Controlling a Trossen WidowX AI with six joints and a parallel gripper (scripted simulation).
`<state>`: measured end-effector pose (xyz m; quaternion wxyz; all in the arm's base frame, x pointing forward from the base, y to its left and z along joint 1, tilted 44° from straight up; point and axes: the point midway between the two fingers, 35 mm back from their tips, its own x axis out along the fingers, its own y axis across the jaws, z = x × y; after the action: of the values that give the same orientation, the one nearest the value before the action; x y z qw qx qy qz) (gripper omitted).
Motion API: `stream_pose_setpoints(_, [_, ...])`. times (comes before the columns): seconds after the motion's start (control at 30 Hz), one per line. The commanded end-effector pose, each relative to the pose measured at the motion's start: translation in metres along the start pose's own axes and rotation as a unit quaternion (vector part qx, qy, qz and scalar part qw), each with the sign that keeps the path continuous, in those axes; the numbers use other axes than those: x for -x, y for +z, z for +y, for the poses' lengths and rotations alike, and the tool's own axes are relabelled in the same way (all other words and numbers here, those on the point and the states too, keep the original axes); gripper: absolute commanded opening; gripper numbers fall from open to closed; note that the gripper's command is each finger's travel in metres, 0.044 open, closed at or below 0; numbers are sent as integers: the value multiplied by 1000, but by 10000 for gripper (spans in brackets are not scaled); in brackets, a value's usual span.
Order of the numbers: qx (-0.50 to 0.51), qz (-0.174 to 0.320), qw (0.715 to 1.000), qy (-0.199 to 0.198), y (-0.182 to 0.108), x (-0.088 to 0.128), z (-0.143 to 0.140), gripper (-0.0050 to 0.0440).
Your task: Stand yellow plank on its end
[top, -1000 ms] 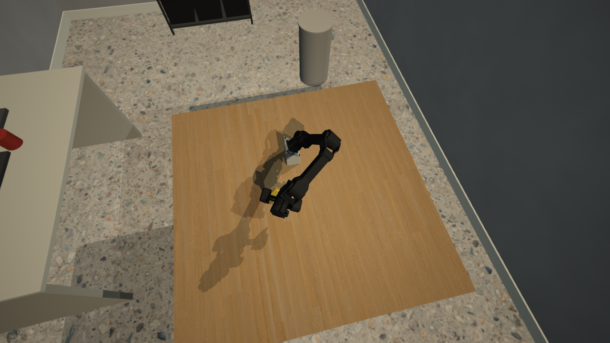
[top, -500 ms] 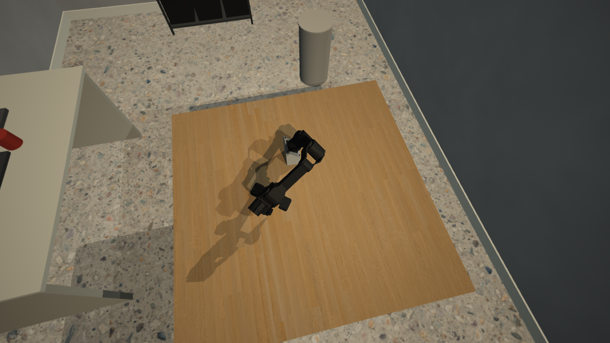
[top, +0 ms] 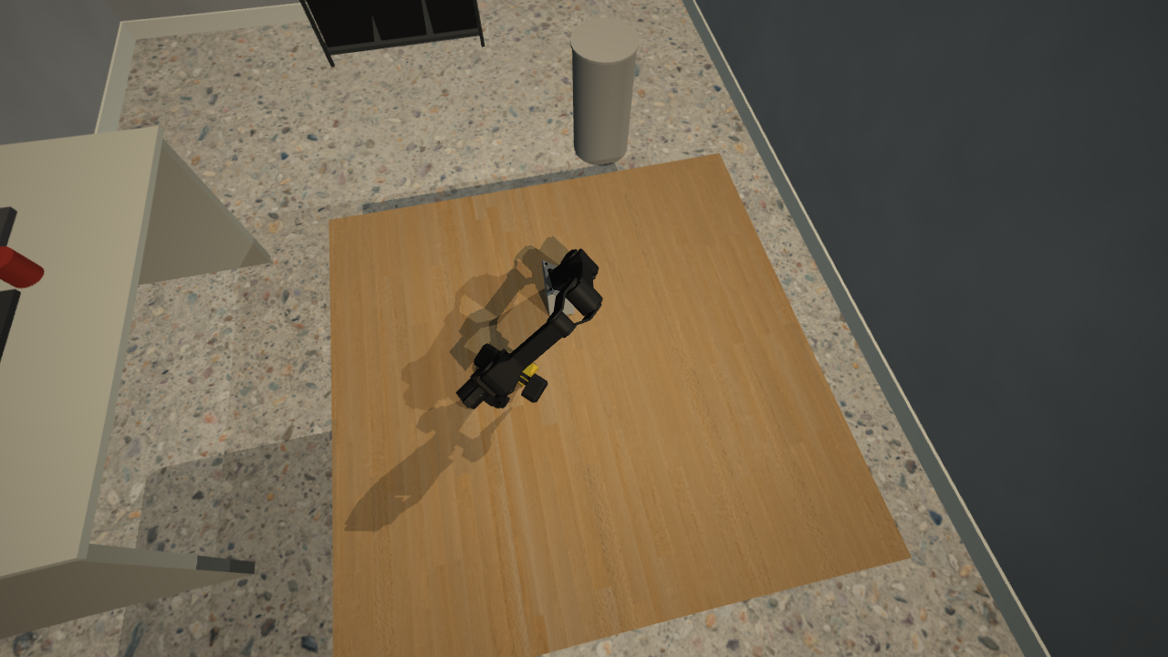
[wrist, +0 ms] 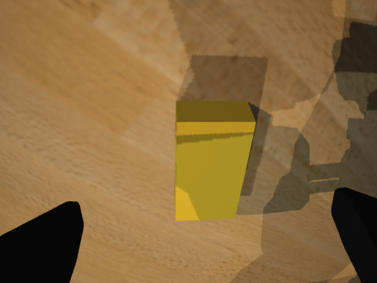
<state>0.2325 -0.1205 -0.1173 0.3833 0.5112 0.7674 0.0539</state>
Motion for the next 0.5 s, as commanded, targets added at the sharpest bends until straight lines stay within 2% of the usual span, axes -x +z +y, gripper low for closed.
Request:
stream_pose_setpoints(0.0, [-6,5,1000,14,2,2,-2,440])
stream_pose_setpoints(0.47, [-22,25,999,31,0,-3,-7,440])
